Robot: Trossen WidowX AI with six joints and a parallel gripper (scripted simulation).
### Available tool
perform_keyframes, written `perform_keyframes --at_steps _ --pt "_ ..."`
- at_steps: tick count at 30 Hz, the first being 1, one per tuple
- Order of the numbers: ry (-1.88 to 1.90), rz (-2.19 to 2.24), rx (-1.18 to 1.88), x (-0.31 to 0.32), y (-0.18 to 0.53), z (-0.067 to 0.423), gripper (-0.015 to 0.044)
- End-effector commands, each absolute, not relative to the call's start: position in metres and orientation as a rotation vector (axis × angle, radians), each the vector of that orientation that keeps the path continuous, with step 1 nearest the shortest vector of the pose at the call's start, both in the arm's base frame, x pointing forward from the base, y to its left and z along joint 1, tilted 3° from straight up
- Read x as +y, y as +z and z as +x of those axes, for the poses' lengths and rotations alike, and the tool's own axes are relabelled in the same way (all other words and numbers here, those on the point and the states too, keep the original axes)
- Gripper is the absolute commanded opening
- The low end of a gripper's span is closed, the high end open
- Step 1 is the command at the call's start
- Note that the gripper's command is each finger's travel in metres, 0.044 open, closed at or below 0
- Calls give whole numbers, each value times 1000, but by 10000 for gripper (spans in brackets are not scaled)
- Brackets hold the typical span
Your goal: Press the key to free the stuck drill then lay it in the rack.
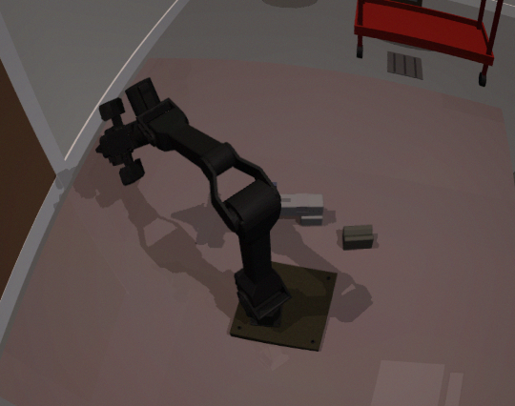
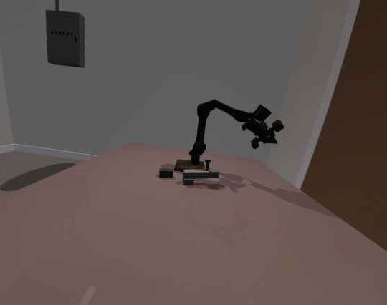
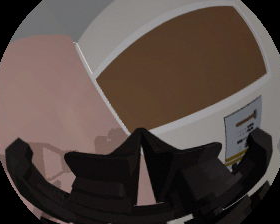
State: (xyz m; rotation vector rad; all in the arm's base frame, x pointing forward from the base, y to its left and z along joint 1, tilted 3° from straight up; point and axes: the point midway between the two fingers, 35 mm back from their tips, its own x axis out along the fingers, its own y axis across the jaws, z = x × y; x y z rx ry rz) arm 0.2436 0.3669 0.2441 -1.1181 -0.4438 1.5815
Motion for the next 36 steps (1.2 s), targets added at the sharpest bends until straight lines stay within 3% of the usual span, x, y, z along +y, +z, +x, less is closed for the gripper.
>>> perform_keyframes --at_steps 1,10,20,24,36 --pt "1427 -969 102 307 219 288 0" --pt "970 -626 868 186 176 315 0" --pt "240 -208 1458 48 157 278 0" --pt "43 -113 1561 19 159 260 0" --pt "49 -114 1563 20 155 260 0"
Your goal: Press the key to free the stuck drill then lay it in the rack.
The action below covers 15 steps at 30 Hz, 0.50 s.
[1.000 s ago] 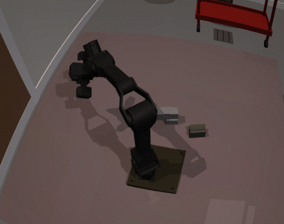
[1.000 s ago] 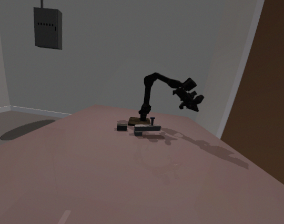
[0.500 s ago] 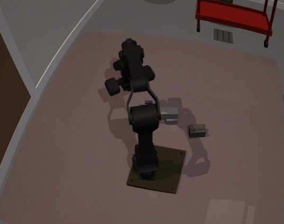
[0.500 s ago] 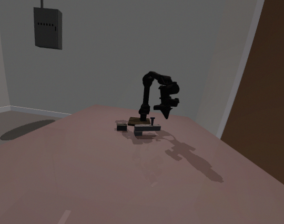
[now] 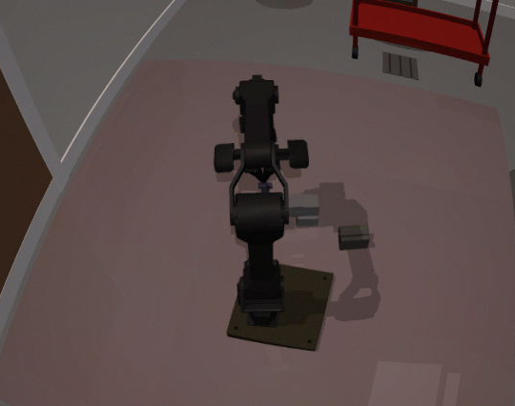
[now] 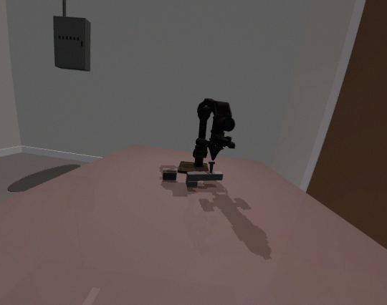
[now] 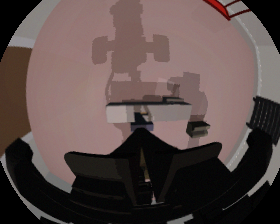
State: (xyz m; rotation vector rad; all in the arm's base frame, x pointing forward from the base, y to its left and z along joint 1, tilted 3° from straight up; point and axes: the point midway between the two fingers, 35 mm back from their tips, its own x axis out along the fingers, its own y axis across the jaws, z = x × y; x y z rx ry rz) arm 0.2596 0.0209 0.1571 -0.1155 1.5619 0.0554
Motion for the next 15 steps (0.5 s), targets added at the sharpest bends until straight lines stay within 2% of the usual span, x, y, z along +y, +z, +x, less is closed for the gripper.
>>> perform_keyframes --at_steps 1,15 --pt "45 -112 1564 20 154 259 0" --pt "33 -108 1566 17 143 259 0"
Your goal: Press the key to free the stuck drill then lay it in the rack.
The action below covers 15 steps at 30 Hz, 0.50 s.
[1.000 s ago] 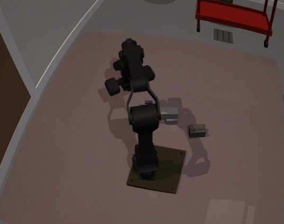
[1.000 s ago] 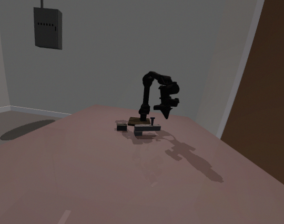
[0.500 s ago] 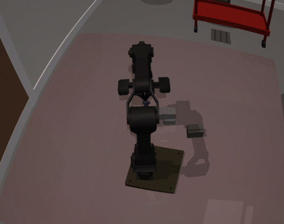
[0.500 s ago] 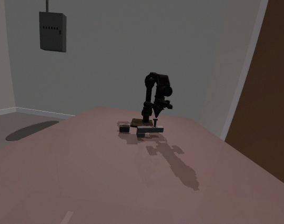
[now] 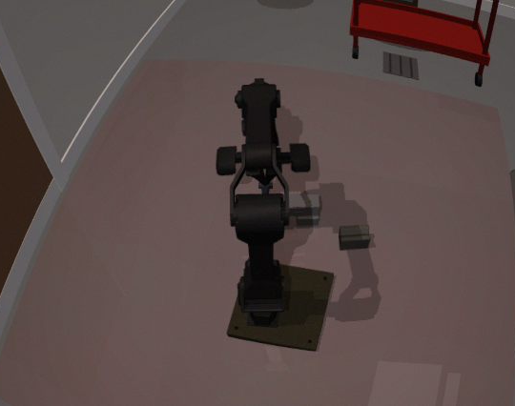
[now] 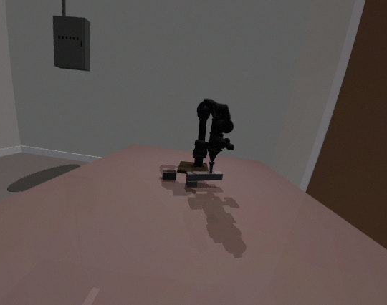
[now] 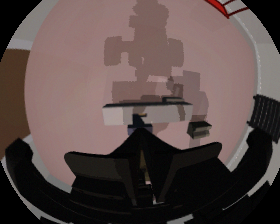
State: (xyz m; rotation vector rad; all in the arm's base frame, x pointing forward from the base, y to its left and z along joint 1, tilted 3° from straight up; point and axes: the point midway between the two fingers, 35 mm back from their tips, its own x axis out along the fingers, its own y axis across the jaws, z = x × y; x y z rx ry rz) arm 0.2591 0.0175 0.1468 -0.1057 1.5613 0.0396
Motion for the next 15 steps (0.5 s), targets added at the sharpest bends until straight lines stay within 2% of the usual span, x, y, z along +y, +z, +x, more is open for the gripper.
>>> perform_keyframes --at_steps 1,15 --pt "33 -108 1566 17 143 259 0" --pt "33 -108 1566 18 138 260 0"
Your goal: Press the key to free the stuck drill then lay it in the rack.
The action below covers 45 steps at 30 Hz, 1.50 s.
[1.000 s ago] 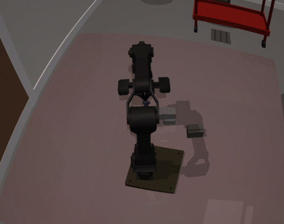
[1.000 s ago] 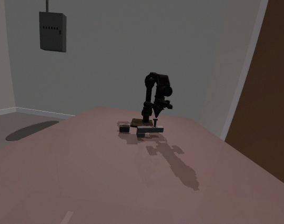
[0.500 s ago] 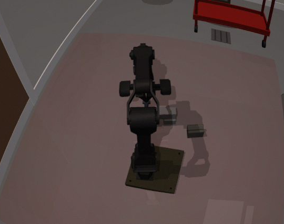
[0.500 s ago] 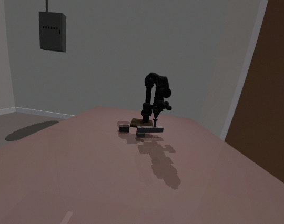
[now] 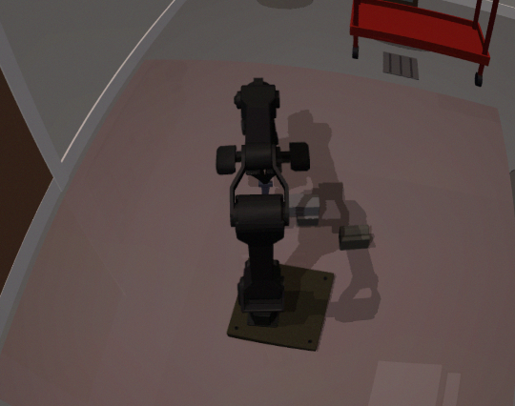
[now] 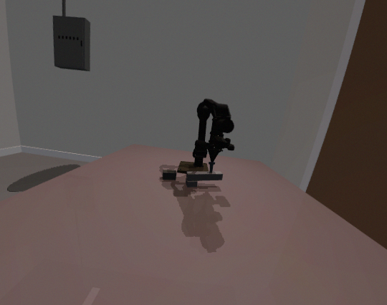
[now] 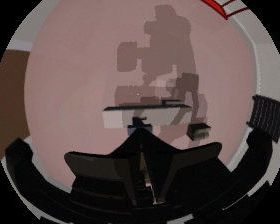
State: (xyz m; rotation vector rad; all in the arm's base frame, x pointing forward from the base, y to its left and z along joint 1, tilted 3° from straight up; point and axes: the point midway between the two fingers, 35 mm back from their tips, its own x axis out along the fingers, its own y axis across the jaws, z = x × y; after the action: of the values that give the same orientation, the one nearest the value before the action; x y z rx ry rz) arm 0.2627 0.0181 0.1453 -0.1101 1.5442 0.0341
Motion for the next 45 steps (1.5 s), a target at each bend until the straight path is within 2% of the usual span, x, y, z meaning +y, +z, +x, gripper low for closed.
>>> perform_keyframes --at_steps 1,45 --pt "33 -108 1566 18 137 260 0" --pt "33 -108 1566 18 124 254 0"
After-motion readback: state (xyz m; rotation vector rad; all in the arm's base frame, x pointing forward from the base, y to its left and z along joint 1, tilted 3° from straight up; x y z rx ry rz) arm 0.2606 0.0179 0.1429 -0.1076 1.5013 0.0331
